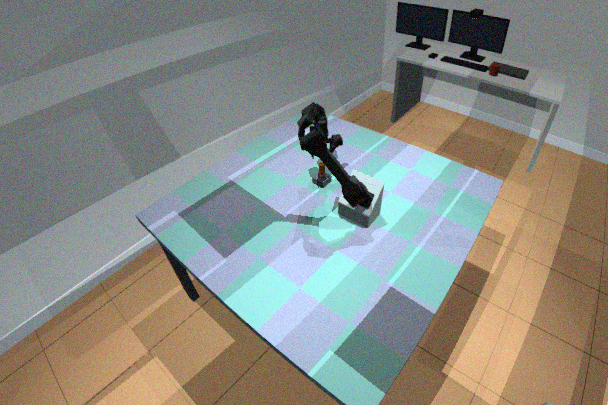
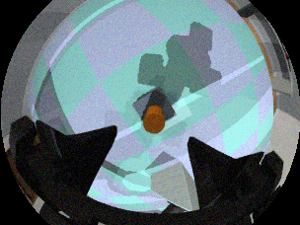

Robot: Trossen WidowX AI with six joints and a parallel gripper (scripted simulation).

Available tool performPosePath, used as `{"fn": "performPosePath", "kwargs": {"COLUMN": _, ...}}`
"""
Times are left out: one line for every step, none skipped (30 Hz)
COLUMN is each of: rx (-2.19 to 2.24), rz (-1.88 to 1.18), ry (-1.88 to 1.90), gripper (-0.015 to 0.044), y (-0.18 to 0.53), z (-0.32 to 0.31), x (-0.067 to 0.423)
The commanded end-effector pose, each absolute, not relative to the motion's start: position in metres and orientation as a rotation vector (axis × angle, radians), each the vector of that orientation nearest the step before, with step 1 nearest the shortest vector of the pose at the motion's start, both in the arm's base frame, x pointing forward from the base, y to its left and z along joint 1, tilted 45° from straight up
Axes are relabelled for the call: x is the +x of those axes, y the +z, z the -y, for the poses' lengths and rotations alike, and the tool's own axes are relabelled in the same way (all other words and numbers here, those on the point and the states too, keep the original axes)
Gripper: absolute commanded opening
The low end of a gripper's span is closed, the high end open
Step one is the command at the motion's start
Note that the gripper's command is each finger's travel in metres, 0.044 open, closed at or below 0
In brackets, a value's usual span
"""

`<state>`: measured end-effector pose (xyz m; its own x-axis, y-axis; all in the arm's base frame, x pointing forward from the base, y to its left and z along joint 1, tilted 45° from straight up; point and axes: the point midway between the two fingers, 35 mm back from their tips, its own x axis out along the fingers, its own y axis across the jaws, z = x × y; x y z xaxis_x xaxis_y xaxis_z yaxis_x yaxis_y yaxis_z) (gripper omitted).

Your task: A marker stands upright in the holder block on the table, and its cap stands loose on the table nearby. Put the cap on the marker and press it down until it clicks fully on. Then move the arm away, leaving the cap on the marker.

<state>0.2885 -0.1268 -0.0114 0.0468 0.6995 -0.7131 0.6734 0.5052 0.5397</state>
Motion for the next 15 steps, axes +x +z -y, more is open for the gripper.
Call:
{"fn": "performPosePath", "kwargs": {"rx": 0.973, "rz": -1.593, "ry": 0.256, "gripper": 0.0282, "y": -0.0127, "z": 0.1244, "x": 0.2879}}
{"fn": "performPosePath", "kwargs": {"rx": 0.899, "rz": -1.567, "ry": 0.329, "gripper": 0.0256, "y": -0.0134, "z": 0.1236, "x": 0.2878}}
{"fn": "performPosePath", "kwargs": {"rx": 0.825, "rz": -1.538, "ry": 0.401, "gripper": 0.023, "y": -0.0141, "z": 0.1229, "x": 0.2878}}
{"fn": "performPosePath", "kwargs": {"rx": 0.752, "rz": -1.506, "ry": 0.471, "gripper": 0.0204, "y": -0.0148, "z": 0.1221, "x": 0.2877}}
{"fn": "performPosePath", "kwargs": {"rx": 0.693, "rz": -1.48, "ry": 0.525, "gripper": 0.0177, "y": -0.0154, "z": 0.1215, "x": 0.2877}}
{"fn": "performPosePath", "kwargs": {"rx": 0.658, "rz": -1.464, "ry": 0.556, "gripper": 0.0151, "y": -0.0157, "z": 0.1211, "x": 0.2877}}
{"fn": "performPosePath", "kwargs": {"rx": 0.646, "rz": -1.459, "ry": 0.567, "gripper": 0.0125, "y": -0.0158, "z": 0.121, "x": 0.2877}}
{"fn": "performPosePath", "kwargs": {"rx": 0.646, "rz": -1.459, "ry": 0.567, "gripper": 0.0099, "y": -0.0158, "z": 0.121, "x": 0.2877}}
{"fn": "performPosePath", "kwargs": {"rx": 0.646, "rz": -1.459, "ry": 0.567, "gripper": 0.0072, "y": -0.0158, "z": 0.121, "x": 0.2877}}
{"fn": "performPosePath", "kwargs": {"rx": 0.646, "rz": -1.459, "ry": 0.567, "gripper": 0.0046, "y": -0.0158, "z": 0.121, "x": 0.2877}}
{"fn": "performPosePath", "kwargs": {"rx": 0.646, "rz": -1.459, "ry": 0.567, "gripper": 0.002, "y": -0.0158, "z": 0.121, "x": 0.2877}}
{"fn": "performPosePath", "kwargs": {"rx": 0.646, "rz": -1.459, "ry": 0.567, "gripper": 0.0, "y": -0.0158, "z": 0.121, "x": 0.2877}}
{"fn": "performPosePath", "kwargs": {"rx": 0.646, "rz": -1.459, "ry": 0.567, "gripper": 0.0, "y": -0.0158, "z": 0.121, "x": 0.2877}}
{"fn": "performPosePath", "kwargs": {"rx": 0.646, "rz": -1.459, "ry": 0.567, "gripper": 0.0, "y": -0.0158, "z": 0.121, "x": 0.2877}}
{"fn": "performPosePath", "kwargs": {"rx": 0.646, "rz": -1.459, "ry": 0.567, "gripper": 0.0, "y": -0.0158, "z": 0.121, "x": 0.2877}}
